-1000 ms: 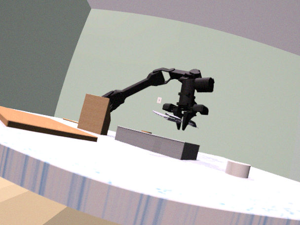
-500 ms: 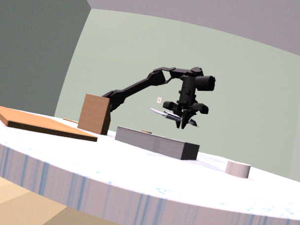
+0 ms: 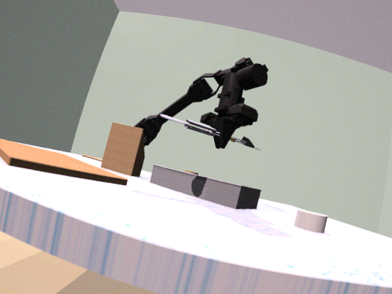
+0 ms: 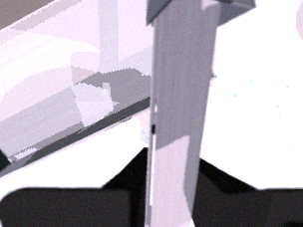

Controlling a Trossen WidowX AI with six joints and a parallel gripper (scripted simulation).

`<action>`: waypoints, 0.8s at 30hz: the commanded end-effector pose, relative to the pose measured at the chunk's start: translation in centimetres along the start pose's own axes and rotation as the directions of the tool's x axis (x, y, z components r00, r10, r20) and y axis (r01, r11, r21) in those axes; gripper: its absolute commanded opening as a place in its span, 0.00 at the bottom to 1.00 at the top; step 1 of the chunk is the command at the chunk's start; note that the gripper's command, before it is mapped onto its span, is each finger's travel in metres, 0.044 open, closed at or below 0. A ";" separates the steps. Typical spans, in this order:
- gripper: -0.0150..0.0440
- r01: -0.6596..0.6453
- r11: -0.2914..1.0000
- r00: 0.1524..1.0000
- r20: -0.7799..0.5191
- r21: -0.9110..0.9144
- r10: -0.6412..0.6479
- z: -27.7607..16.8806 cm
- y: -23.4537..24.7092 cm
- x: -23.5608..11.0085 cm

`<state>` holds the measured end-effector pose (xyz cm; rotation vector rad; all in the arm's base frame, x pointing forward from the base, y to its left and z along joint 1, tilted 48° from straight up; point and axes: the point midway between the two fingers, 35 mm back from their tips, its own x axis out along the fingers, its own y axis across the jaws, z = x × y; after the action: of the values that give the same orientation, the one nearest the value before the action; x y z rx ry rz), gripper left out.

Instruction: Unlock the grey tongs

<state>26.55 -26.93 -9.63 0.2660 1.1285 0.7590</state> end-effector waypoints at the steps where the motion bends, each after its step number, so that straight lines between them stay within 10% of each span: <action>1: 0.00 0.003 0.998 1.000 -0.007 0.069 -0.003 -2.6 -0.8 -0.6; 24: 0.00 -0.022 0.916 1.000 0.000 0.400 0.024 -16.7 -2.1 -2.2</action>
<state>12.52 -32.62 -16.45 0.6189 1.2720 0.5519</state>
